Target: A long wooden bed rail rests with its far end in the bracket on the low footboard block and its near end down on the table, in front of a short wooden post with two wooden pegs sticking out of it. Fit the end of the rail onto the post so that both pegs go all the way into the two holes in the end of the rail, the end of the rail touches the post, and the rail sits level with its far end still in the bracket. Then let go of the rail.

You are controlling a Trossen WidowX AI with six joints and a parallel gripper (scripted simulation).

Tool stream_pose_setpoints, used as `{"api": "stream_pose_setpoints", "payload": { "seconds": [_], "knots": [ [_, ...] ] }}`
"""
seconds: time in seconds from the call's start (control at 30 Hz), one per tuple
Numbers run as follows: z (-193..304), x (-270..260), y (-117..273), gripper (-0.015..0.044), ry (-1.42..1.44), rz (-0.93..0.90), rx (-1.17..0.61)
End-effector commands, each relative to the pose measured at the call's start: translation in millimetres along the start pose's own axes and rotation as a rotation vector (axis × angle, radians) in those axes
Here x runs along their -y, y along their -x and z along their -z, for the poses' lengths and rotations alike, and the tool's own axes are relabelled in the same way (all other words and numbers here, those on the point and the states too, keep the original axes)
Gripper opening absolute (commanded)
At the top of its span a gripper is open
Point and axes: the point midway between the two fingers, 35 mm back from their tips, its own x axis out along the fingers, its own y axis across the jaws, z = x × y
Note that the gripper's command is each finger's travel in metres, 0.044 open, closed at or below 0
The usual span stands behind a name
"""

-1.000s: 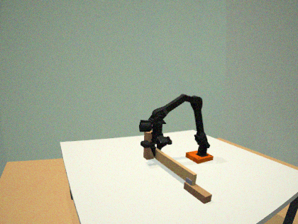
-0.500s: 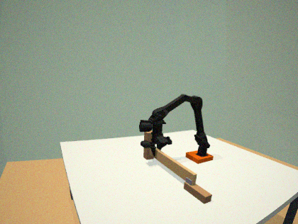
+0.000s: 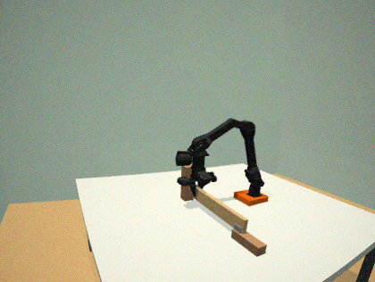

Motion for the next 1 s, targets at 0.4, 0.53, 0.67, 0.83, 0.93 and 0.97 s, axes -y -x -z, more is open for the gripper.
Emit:
{"api": "stream_pose_setpoints", "payload": {
  "seconds": [0.4,0.53,0.67,0.83,0.93,0.97],
  "knots": [
    [-1.2,-0.1,-1.7,0.0000,-0.001,0.000,0.000],
    [-1.0,-0.1,-1.6,0.0000,-0.001,0.000,0.000],
    [-0.1,-0.1,-1.5,0.0000,-0.001,0.000,0.000],
    [1.4,0.0,-1.0,0.0000,-0.001,0.000,0.000],
    [2.3,0.1,-0.6,0.0000,-0.001,0.000,0.000],
    [2.6,0.1,-0.4,0.0000,-0.001,0.000,0.000]
  ]
}}
